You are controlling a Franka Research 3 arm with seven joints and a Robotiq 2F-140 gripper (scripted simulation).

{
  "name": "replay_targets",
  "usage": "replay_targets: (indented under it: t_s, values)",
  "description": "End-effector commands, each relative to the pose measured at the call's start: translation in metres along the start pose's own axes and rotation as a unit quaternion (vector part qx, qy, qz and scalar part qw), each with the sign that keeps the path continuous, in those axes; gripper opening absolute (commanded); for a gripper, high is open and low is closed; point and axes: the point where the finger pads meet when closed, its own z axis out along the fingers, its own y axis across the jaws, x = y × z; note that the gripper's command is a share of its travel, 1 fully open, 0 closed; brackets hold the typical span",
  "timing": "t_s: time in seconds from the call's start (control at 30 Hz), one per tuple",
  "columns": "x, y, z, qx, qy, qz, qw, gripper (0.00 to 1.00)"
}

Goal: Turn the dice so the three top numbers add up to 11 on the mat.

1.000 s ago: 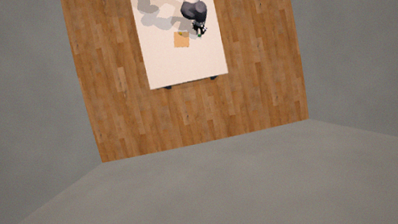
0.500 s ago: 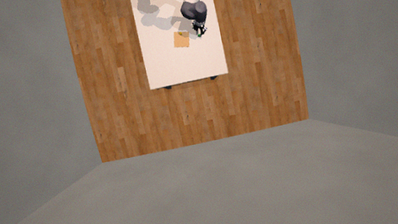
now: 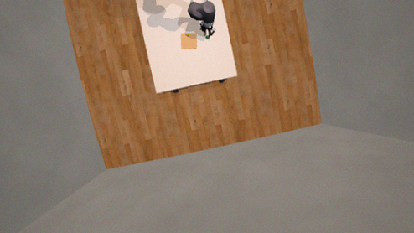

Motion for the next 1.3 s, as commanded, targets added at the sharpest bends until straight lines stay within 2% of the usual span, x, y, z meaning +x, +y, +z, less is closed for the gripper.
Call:
replay_targets:
  t_s: [0.0,0.47,0.93,1.27]
  values:
    - [0.0,0.0,0.001,0.0,0.0,-0.002,1.0,0.21]
    - [0.0,0.0,0.003,0.0,0.0,-0.002,1.0,0.21]
    - [0.0,0.0,0.022,0.0,0.0,-0.002,1.0,0.21]
    - [0.0,0.0,0.027,0.0,0.0,-0.002,1.0,0.21]
